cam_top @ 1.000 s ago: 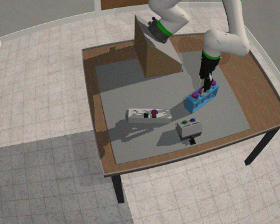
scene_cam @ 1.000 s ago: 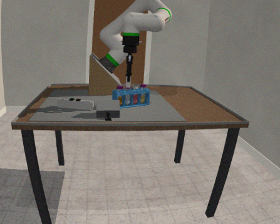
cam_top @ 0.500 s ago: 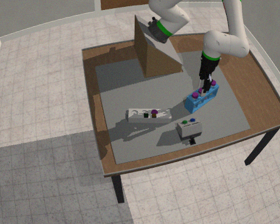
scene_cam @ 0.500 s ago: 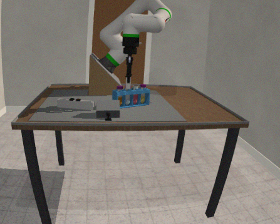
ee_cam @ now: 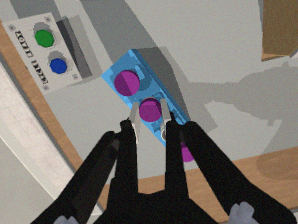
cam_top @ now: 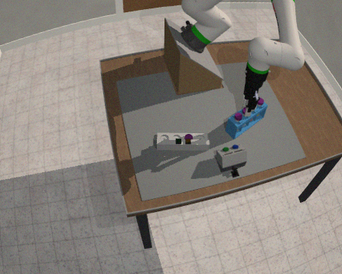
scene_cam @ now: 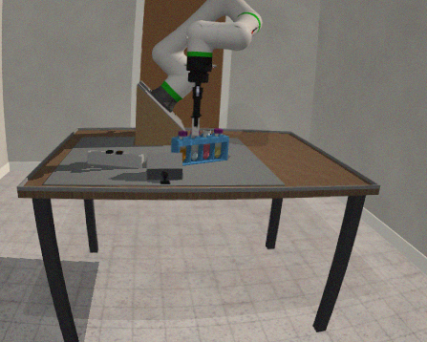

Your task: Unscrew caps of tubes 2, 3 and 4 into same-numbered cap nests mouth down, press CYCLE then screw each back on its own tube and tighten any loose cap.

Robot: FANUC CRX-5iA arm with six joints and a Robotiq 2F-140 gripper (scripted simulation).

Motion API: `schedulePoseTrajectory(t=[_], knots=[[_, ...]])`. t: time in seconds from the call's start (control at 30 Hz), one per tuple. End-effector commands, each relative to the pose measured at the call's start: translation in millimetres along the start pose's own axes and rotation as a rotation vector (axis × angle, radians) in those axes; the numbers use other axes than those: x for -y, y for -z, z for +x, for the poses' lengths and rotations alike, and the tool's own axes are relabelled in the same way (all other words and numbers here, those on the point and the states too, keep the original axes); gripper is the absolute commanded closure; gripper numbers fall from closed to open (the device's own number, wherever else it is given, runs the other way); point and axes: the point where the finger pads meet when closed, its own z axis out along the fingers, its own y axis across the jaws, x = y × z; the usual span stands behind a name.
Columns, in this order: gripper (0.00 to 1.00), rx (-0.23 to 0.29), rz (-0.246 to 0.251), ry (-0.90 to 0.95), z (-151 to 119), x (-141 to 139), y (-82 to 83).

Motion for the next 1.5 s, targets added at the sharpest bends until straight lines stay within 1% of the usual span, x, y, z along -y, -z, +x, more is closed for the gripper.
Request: schedulePoseTrajectory(t=[0.0,0.27,0.33,0.77,1.0,1.03,1.37,1.4,1.47], knots=[[1.00,0.000,0.000,0.000,0.1,0.2,0.1],[1.00,0.000,0.000,0.400,0.1,0.2,0.3],[1.00,0.000,0.000,0.400,0.1,0.2,0.3],[1.00,0.000,0.000,1.047,0.1,0.2,0.6],[1.00,0.000,0.000,1.047,0.1,0.2,0.6],[0.65,0.000,0.000,1.047,0.1,0.2,0.6],[0.65,0.000,0.000,1.047,0.1,0.2,0.6],[0.65,0.000,0.000,0.964,0.1,0.2,0.5],[0.65,0.000,0.000,0.964,0.1,0.2,0.5]])
